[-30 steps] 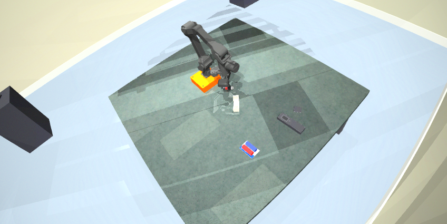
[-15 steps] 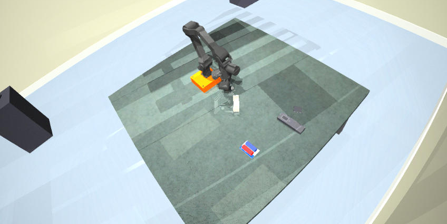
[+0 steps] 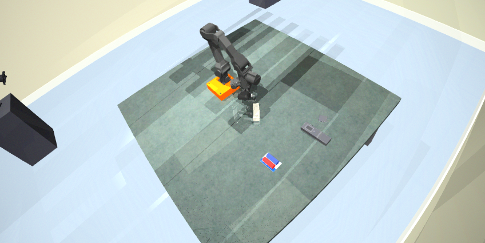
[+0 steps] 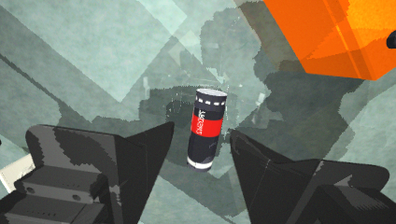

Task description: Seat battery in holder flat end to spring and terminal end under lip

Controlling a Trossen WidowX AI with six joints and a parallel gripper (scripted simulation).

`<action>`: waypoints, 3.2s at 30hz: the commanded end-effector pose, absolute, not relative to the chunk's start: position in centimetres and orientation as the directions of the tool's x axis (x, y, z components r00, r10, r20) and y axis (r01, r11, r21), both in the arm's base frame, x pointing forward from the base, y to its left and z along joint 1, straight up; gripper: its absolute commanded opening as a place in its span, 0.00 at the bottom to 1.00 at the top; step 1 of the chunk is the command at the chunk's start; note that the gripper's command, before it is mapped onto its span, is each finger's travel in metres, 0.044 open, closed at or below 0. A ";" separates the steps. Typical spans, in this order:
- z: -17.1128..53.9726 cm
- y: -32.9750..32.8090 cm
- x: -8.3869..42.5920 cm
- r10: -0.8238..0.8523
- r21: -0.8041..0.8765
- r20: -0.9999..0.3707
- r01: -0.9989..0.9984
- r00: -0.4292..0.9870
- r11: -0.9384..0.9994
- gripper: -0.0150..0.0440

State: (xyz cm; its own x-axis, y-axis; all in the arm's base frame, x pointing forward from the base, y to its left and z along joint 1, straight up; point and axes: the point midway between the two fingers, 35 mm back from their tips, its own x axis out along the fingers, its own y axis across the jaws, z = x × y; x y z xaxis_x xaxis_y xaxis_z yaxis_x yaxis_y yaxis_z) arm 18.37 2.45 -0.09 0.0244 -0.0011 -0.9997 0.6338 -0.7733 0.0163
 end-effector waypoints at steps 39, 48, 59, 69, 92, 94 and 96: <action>5.7 1.6 21.8 0.002 0.017 -1.000 0.909 0.020 -0.417 0.39; 6.6 0.6 24.9 0.004 0.025 -1.000 0.999 0.025 -0.035 0.39; 7.2 -1.1 28.5 0.006 0.029 -1.000 0.907 0.030 0.419 0.39; 7.4 -2.9 31.4 0.009 0.030 -0.999 0.683 0.035 0.730 0.39; 3.3 -2.4 30.9 0.187 0.030 -0.970 0.689 -0.154 0.724 0.39; 3.3 -2.4 30.9 0.188 0.030 -0.970 0.689 -0.155 0.724 0.39; 3.2 -2.4 30.9 0.194 0.030 -0.967 0.688 -0.163 0.725 0.39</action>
